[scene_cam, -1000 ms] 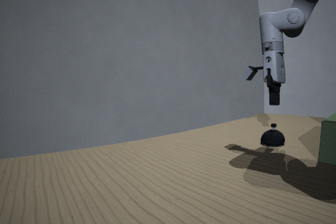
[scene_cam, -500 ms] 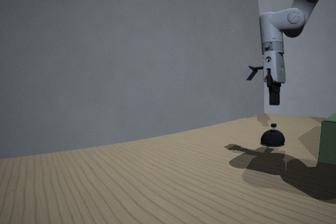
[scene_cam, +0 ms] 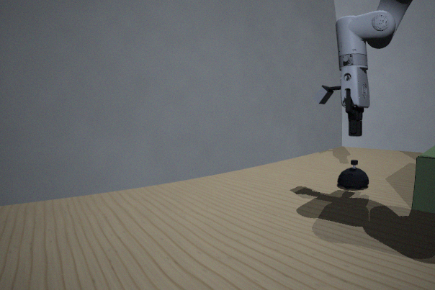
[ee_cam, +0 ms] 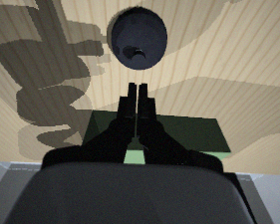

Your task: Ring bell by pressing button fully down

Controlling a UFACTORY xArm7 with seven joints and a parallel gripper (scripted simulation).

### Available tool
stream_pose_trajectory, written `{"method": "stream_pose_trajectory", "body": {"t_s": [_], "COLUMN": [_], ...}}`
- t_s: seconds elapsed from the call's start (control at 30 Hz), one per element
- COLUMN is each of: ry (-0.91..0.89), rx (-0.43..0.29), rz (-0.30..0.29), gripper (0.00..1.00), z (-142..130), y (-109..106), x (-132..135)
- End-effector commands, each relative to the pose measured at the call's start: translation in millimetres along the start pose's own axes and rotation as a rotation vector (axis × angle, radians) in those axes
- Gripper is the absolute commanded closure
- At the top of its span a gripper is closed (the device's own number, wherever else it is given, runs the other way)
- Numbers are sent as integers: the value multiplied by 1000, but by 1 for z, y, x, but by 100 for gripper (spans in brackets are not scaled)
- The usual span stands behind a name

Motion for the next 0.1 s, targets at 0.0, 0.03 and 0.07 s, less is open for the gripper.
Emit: {"method": "stream_pose_trajectory", "body": {"t_s": [0.0,0.03,0.07], "ry": [0,0,0], "rx": [3,3,3], "rz": [2,2,2], "gripper": [100,100,100], "z": [1,1,1], "y": [-1,-1,-1], "x": [-1,-1,-1]}}
Point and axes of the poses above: the point where the finger pads meet when closed, its own y axis out along the fingers, its own x axis across the jaws, z = x × y, the point moved 4 cm from there along -y, back along the fingers, and after that the axes turned 13 degrees about y, right-handed, at the moved point
